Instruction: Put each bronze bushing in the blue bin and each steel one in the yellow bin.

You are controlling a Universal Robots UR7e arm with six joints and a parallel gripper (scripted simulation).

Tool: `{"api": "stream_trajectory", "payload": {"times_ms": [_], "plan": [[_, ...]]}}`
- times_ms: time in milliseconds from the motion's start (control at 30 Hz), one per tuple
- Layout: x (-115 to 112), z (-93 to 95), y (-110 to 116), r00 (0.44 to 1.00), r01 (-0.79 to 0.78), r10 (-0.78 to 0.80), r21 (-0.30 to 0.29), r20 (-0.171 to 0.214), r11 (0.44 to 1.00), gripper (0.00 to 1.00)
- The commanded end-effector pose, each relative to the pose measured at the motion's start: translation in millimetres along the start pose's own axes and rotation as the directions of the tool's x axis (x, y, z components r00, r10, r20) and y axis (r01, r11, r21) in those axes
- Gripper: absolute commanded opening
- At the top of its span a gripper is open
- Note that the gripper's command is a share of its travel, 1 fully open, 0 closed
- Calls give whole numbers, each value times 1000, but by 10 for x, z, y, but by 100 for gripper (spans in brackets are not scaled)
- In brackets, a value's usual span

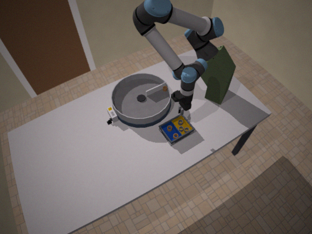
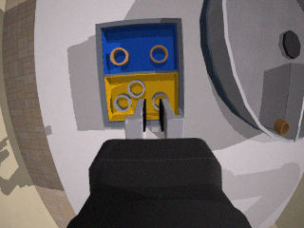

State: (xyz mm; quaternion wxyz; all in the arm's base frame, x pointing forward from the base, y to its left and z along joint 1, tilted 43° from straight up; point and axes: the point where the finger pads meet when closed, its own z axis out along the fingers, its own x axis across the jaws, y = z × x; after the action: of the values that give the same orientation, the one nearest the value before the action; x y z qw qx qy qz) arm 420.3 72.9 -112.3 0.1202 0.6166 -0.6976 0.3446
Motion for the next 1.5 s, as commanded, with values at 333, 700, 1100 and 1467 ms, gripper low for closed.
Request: {"api": "stream_trajectory", "payload": {"times_ms": [333,700,1100,1467], "plan": [[846,85,187,997,-72,72,2,2,997,40],[1351,139,301,993,-116,116,2,2,993,40],[1856,193,414,987,-159,159,1,2,987,40],[2361,247,528,979,-202,202,1,2,979,40]]}}
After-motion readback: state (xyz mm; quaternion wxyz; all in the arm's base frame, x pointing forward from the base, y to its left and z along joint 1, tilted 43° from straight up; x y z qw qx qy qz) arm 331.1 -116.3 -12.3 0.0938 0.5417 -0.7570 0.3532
